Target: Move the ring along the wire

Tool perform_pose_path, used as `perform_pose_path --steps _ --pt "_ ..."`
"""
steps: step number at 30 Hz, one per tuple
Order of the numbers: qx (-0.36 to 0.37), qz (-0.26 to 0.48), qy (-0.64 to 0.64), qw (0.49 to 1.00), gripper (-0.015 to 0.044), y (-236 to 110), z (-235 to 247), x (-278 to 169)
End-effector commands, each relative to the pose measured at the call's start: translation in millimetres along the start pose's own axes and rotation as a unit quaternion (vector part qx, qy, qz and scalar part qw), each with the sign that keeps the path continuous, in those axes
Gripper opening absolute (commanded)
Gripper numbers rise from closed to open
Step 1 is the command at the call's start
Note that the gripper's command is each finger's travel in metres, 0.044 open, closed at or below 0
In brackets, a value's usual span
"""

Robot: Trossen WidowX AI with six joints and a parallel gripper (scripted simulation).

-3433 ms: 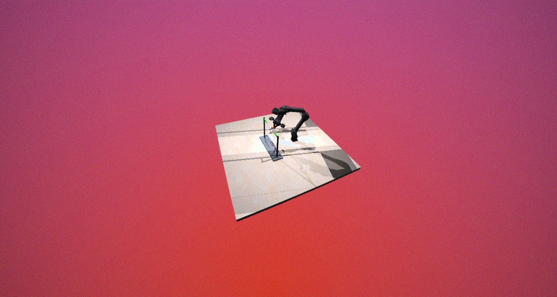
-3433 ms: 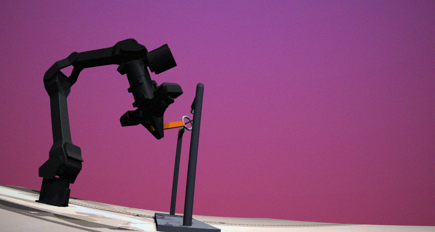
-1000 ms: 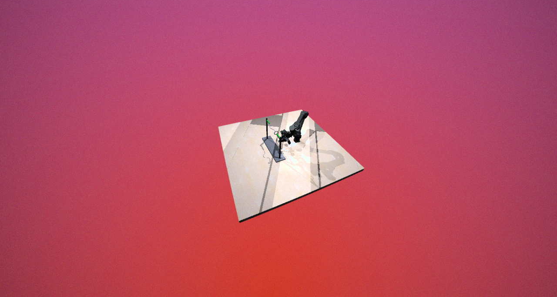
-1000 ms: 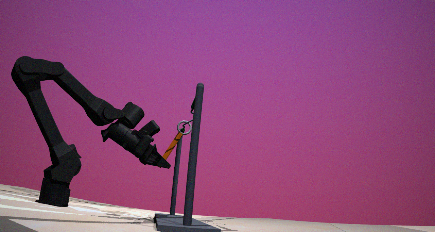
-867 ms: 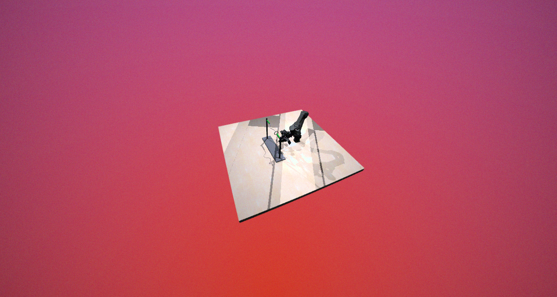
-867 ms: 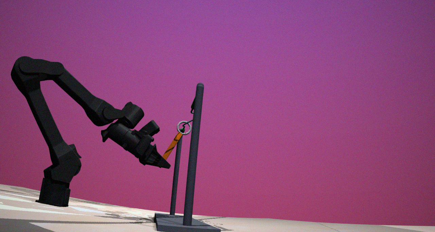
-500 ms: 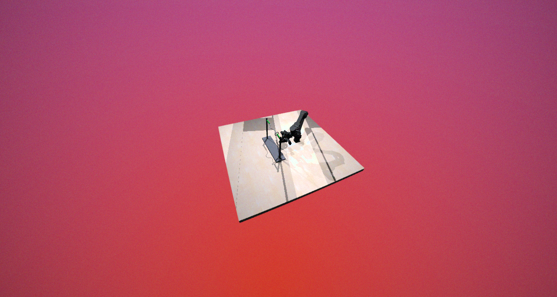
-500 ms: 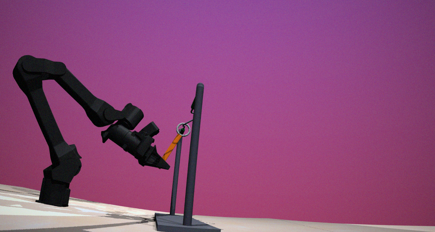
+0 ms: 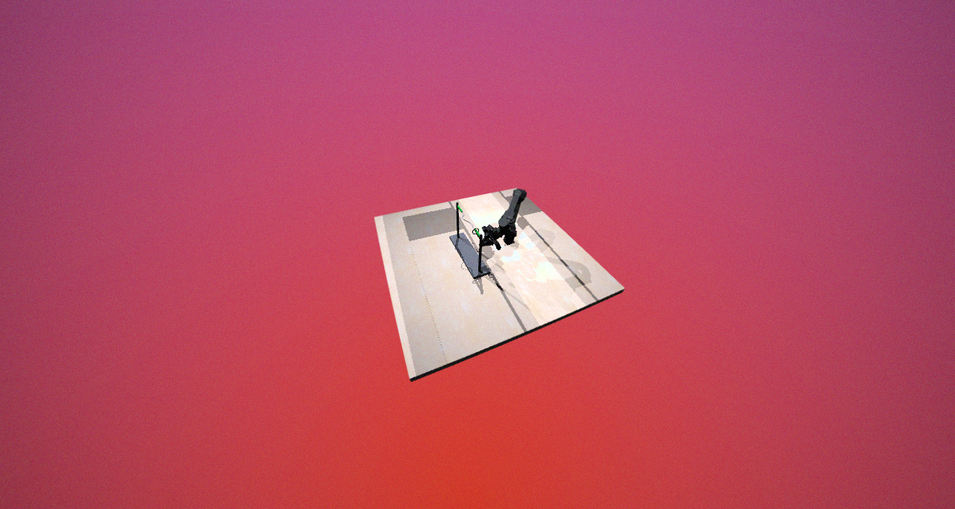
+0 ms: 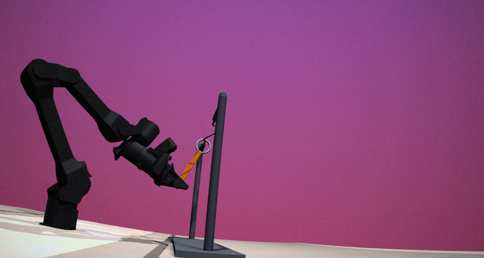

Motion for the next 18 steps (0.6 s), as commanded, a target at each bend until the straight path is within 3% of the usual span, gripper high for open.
perform_pose_path --steps 1,18 --pt "0.000 -0.004 0.005 1.000 -0.0150 -0.4 4.9 1.9" --pt "0.001 -0.004 0.005 1.000 -0.0150 4.0 9.8 -8.5"
Point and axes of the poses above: the point midway between the two fingers, 35 mm back from their tips, its own y axis out along the fingers, its own z axis across the jaws, x = y × z, the point moved 3 cm from there along -y, back along the fingers, and after that the axes turned 13 degrees about y, right-handed, at the moved point
